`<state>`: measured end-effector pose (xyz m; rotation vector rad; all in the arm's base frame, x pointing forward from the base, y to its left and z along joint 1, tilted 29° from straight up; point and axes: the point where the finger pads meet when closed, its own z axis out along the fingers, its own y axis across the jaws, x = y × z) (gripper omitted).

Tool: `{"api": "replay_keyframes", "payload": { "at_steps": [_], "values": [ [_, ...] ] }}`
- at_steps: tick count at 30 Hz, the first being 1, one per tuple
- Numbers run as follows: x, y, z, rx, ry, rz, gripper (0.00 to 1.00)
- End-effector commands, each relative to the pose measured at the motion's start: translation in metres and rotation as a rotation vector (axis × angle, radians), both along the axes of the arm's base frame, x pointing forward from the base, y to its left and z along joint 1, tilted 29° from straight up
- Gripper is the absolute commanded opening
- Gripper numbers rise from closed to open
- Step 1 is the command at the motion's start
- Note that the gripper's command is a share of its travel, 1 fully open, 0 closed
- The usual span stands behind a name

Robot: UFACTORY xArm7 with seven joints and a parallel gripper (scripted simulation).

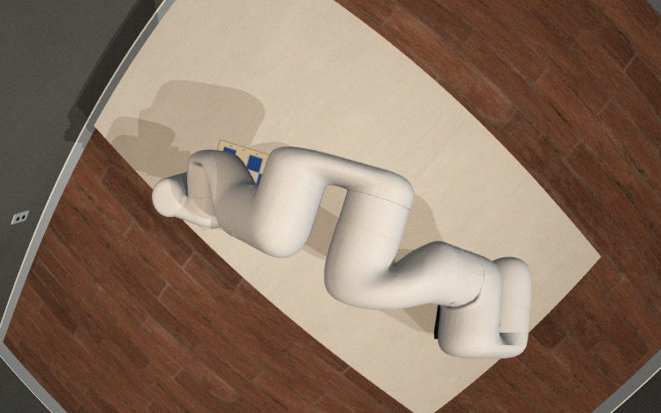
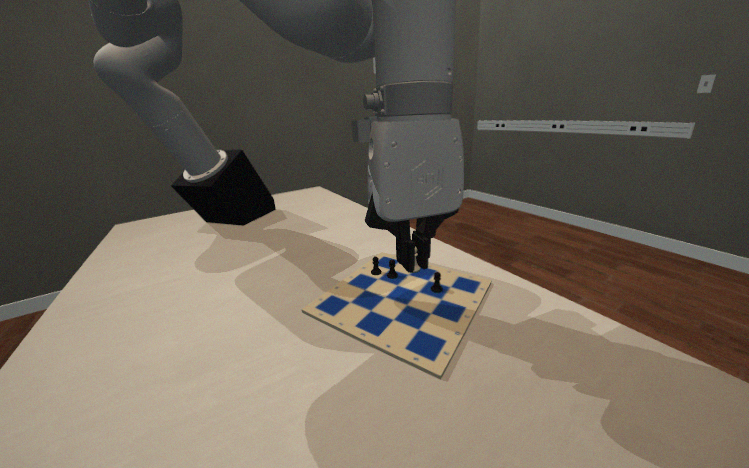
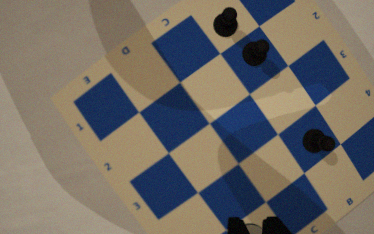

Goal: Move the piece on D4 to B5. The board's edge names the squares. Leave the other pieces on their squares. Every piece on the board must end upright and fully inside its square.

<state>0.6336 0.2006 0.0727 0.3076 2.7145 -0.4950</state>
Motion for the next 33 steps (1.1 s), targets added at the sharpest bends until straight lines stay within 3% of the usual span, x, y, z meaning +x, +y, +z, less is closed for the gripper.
{"api": "replay_keyframes", "payload": {
  "at_steps": [1,15,18,20,23,26,33],
  "values": [
    [-0.005,0.007,0.016,0.001,-0.002,0.001,0.00],
    [-0.006,0.011,0.019,-0.005,0.004,0.018,0.00],
    [-0.003,0.035,0.011,-0.059,0.067,0.170,0.00],
    [-0.003,0.035,0.011,-0.059,0.067,0.170,0.00],
    [0.000,0.069,-0.002,-0.143,0.168,0.404,0.00],
    [0.000,0.089,-0.012,-0.192,0.229,0.541,0.00],
    [0.000,0.091,-0.013,-0.199,0.239,0.562,0.00]
  ]
}}
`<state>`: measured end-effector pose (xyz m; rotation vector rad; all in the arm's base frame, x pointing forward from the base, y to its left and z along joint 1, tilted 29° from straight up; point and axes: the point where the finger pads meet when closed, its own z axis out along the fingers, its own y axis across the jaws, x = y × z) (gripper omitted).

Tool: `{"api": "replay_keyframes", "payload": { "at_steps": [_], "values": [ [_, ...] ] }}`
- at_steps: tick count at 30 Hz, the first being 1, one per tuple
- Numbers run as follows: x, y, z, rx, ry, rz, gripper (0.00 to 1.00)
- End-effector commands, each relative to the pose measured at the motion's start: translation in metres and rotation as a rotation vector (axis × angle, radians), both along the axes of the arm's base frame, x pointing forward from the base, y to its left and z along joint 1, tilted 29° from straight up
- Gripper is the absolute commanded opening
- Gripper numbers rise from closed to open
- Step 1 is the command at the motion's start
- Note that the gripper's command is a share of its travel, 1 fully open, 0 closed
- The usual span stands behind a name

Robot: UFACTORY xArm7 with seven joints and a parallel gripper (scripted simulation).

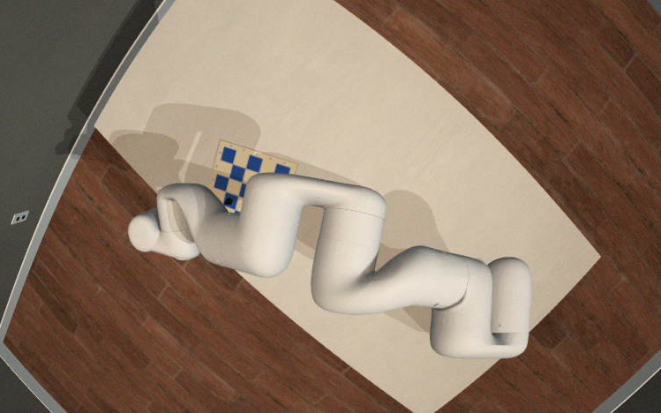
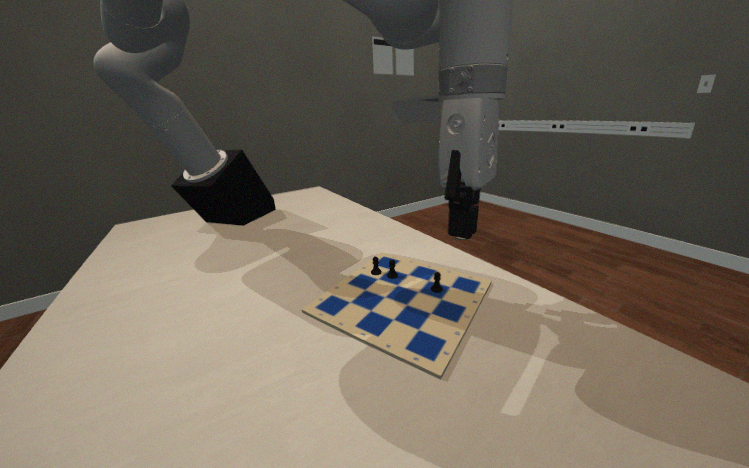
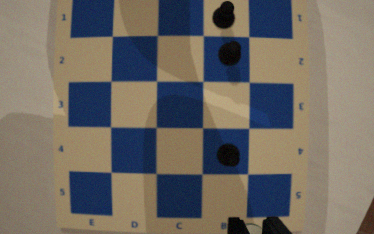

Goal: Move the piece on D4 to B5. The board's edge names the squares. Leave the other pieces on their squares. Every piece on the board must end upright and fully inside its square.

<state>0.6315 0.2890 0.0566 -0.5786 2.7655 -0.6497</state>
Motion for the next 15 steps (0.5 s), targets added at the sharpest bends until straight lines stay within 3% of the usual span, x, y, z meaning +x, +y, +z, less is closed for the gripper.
{"api": "replay_keyframes", "payload": {
  "at_steps": [1,15],
  "values": [
    [0.002,0.002,0.003,-0.003,0.006,0.004,0.00],
    [0.006,-0.002,-0.007,-0.003,0.006,0.004,0.00]
  ]
}}
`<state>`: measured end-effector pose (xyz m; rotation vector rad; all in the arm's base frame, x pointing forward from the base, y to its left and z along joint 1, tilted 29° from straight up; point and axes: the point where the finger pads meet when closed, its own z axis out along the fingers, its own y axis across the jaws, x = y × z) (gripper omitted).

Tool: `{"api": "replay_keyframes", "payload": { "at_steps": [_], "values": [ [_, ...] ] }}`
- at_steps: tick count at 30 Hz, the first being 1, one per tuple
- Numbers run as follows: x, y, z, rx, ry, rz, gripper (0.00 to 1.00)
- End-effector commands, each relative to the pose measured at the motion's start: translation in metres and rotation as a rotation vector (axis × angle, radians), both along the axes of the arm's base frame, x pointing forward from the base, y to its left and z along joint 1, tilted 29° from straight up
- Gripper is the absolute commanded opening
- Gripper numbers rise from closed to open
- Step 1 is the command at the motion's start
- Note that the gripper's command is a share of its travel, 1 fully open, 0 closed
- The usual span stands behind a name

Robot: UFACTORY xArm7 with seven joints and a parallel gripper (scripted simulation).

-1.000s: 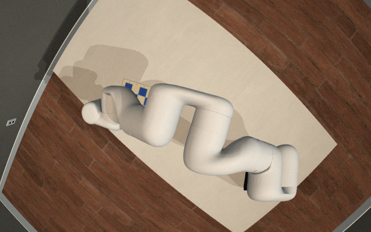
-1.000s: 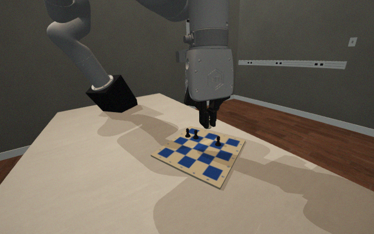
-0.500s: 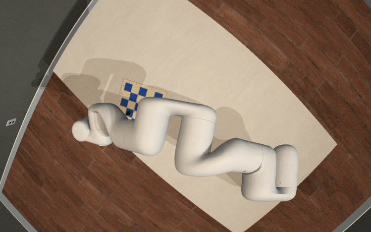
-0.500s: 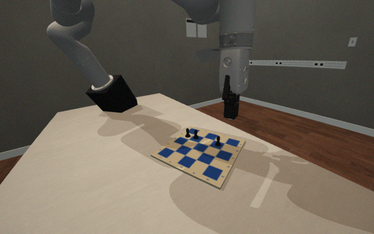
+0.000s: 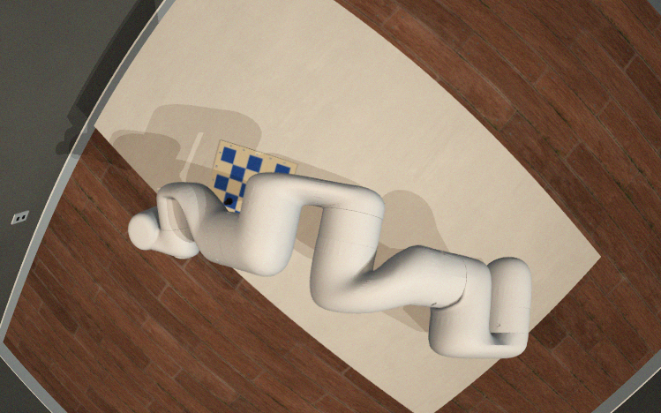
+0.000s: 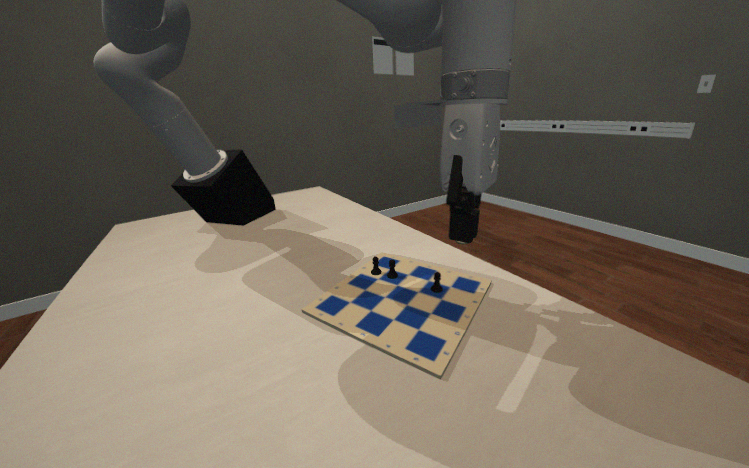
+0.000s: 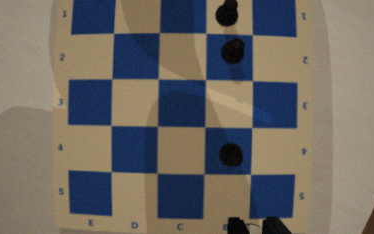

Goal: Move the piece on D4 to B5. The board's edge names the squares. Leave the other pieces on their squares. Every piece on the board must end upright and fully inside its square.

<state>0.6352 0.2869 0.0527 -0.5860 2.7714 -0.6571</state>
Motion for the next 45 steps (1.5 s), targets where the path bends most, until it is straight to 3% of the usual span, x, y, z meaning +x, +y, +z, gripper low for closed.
{"api": "replay_keyframes", "payload": {
  "at_steps": [1,21,45],
  "values": [
    [0.003,-0.001,-0.006,0.003,-0.003,0.002,0.00],
    [0.027,-0.029,-0.071,0.003,-0.003,0.002,0.00],
    [0.029,-0.031,-0.076,0.003,-0.003,0.002,0.00]
  ]
}}
